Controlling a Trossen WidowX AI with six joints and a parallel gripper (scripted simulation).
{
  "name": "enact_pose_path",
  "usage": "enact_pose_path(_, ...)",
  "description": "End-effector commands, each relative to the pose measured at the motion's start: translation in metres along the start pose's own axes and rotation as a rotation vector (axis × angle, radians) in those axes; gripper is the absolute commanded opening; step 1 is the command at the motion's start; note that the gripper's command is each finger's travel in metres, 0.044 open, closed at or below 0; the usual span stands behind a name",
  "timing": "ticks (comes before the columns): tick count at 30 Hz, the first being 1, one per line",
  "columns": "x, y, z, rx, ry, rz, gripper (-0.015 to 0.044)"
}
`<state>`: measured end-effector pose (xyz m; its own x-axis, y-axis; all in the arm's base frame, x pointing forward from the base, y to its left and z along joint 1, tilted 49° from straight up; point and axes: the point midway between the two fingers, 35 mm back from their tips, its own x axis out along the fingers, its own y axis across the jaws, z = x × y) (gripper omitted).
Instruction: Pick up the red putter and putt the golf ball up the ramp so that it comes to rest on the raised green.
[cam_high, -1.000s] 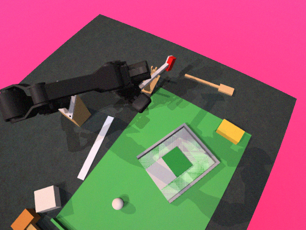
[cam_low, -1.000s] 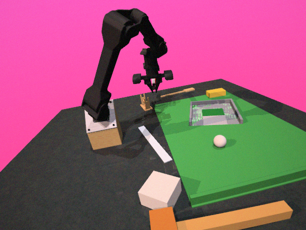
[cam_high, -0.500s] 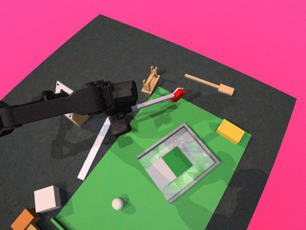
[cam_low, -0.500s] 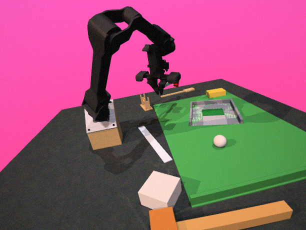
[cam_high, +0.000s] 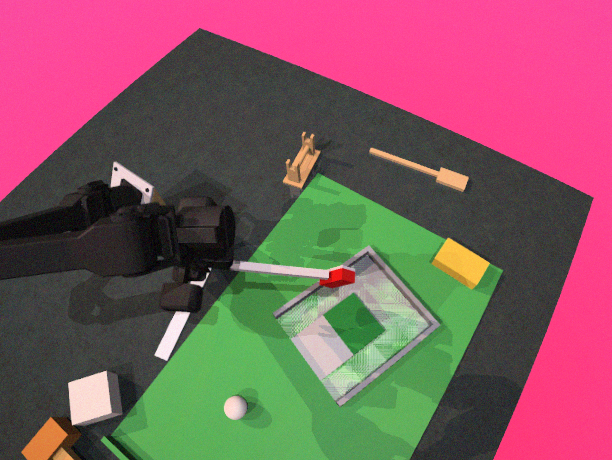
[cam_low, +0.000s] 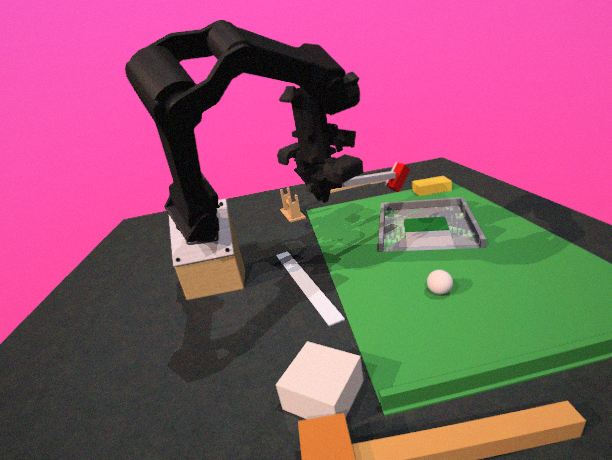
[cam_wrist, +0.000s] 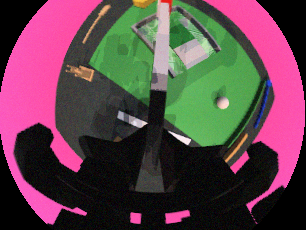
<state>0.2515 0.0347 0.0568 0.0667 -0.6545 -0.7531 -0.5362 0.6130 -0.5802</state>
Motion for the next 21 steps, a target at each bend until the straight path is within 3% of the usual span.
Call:
enact_pose_path(1, -0.004, -0.017, -0.016, 0.126, 0.0, -0.018, 0.0)
enact_pose_path(21, -0.012, -0.076, -0.109, 0.738, 0.028, -0.122, 0.0)
